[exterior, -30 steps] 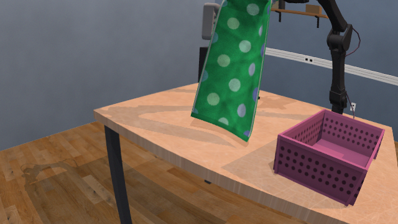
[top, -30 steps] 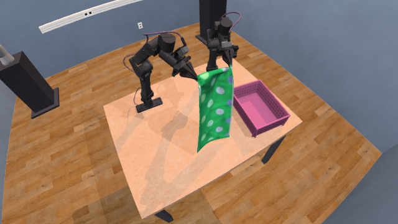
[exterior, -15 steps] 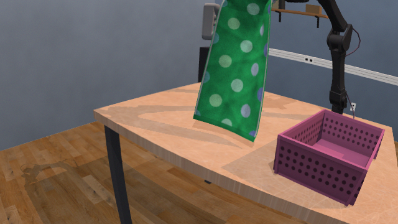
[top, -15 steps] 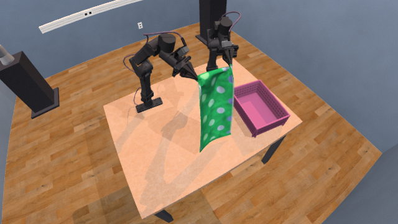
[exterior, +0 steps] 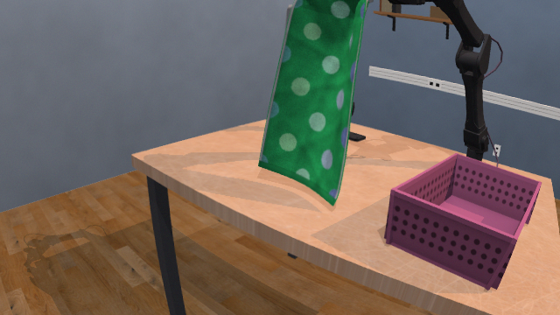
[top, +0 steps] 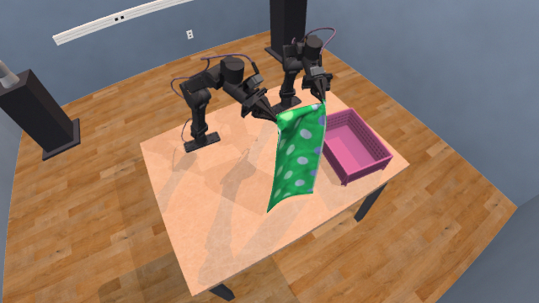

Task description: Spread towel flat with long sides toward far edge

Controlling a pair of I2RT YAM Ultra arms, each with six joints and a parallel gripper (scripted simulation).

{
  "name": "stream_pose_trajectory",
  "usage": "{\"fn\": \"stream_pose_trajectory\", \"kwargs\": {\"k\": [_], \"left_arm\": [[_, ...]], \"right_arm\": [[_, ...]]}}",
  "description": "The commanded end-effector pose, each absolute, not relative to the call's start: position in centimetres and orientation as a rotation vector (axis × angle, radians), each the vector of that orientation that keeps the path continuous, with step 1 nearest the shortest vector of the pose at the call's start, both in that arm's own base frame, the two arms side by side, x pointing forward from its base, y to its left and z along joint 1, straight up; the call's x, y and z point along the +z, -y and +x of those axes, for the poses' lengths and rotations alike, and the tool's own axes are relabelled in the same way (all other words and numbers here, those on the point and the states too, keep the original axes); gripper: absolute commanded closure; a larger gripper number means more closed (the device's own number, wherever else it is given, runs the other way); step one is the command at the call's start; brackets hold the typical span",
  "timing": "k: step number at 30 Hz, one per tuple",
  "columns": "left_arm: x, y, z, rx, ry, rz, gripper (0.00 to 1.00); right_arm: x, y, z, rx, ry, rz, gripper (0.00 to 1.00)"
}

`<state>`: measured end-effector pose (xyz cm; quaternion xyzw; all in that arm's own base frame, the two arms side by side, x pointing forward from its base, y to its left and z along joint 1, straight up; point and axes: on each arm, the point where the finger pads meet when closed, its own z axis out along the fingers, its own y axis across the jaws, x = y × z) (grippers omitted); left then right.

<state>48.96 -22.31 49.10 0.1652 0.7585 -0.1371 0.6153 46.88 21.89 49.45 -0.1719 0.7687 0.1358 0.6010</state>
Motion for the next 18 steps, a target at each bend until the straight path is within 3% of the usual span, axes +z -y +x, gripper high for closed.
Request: {"fn": "stream_pose_trajectory", "kwargs": {"k": [1,4,5,13,18], "left_arm": [[49.1,22.1,53.1,-0.290,-1.651,0.336,1.00],[51.1,21.5,51.8,-0.294,-1.588,0.317,1.00],[49.1,22.3,55.1,-0.300,-1.540,0.309,1.00],[51.1,21.9,53.7,-0.313,-1.374,0.269,1.00],[51.5,22.1,54.2,-0.314,-1.360,0.266,1.00]], "right_arm": [[50.9,-21.3,50.7,0.289,-1.689,-0.337,1.00],[50.9,-21.3,50.7,0.289,-1.689,-0.337,1.00],[49.1,-21.6,53.3,0.287,-1.650,-0.322,1.00],[52.9,-20.8,51.4,0.297,-1.547,-0.296,1.00],[51.0,-21.3,52.7,0.293,-1.582,-0.303,1.00]]}}
